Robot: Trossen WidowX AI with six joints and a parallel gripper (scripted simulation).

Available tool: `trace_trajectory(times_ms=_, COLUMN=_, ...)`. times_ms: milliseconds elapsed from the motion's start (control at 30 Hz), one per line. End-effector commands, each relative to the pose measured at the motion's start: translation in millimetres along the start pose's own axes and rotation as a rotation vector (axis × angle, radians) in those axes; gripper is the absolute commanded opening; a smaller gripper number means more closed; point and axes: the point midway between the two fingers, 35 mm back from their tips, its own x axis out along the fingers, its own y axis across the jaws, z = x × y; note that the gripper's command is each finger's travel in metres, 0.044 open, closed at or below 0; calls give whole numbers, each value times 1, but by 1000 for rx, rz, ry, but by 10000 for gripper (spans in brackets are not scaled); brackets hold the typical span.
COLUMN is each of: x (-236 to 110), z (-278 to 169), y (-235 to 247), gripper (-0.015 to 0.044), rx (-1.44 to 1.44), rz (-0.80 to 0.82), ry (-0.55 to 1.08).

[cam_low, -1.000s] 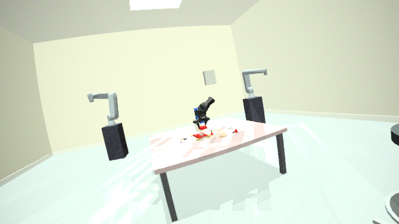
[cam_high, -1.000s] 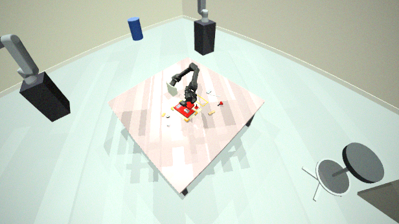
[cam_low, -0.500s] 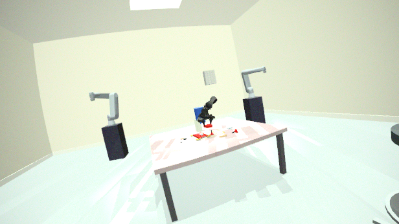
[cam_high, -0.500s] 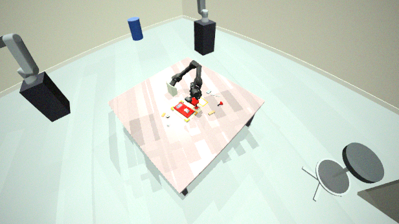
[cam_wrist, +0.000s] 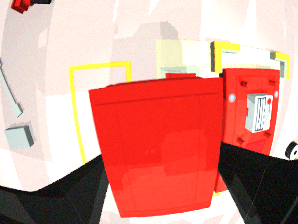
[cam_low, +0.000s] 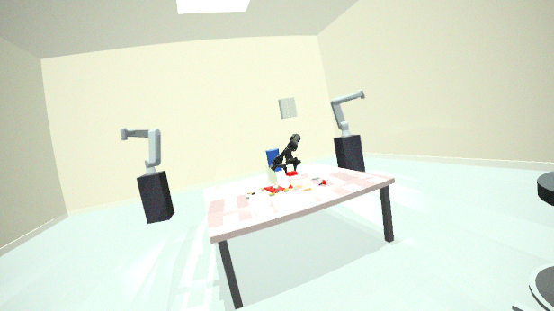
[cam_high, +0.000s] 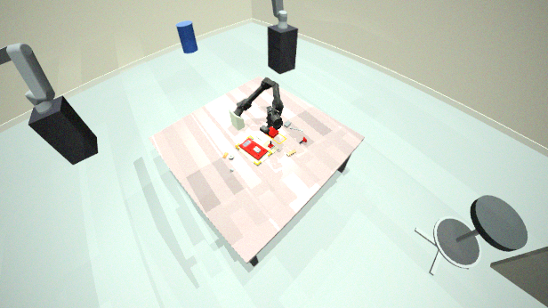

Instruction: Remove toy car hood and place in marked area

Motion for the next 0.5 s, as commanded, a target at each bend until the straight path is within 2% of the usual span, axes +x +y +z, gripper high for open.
trace_trajectory(times_ms=0, x=0, z=-5, y=16, gripper=0, rx=7, rz=7, ry=2)
trace_trajectory(times_ms=467, x=-1, z=-22, y=67, gripper=0, rx=3, rz=21, ry=3)
